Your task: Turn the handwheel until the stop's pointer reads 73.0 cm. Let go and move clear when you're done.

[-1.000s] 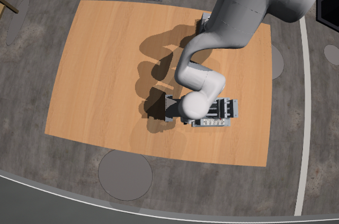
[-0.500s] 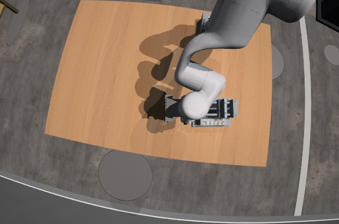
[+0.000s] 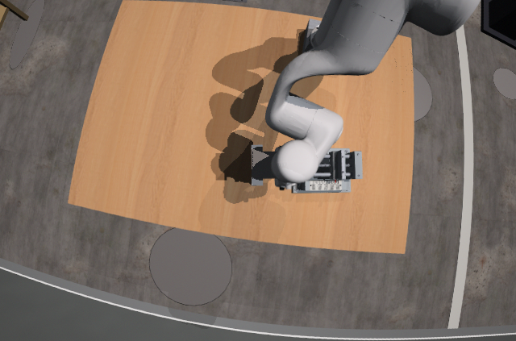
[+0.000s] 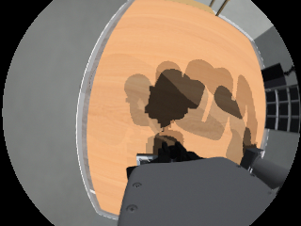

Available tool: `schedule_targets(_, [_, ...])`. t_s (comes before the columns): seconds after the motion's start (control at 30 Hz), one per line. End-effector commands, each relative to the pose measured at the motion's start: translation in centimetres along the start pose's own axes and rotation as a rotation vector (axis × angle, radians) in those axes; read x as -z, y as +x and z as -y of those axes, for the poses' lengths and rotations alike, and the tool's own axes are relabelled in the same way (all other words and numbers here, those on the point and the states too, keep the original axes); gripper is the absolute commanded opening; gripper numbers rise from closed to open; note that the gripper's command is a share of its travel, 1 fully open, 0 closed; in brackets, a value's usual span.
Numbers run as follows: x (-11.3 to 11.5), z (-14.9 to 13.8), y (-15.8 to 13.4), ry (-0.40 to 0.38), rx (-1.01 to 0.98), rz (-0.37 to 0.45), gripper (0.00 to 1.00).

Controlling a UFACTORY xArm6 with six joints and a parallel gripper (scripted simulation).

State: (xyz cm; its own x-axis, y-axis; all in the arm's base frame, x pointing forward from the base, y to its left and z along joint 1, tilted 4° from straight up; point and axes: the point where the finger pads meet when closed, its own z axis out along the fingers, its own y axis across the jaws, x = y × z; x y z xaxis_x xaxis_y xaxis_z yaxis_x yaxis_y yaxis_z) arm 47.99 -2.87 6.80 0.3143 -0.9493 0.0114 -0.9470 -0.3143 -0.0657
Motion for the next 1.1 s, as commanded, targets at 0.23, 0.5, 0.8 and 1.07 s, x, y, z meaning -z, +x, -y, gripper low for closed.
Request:
schedule_targets(0.23, [-0.05, 0.16, 0.03, 0.0, 0.0, 0.0, 0.06])
schedule_targets(0.5, [-0.19, 0.4, 0.03, 0.0, 0.0, 0.0, 0.06])
schedule_targets(0.8, [-0.37, 0.66, 0.03, 0.0, 0.0, 0.0, 0.06])
schedule_targets(1.07, [-0.71, 1.0, 0.03, 0.0, 0.0, 0.0, 0.06])
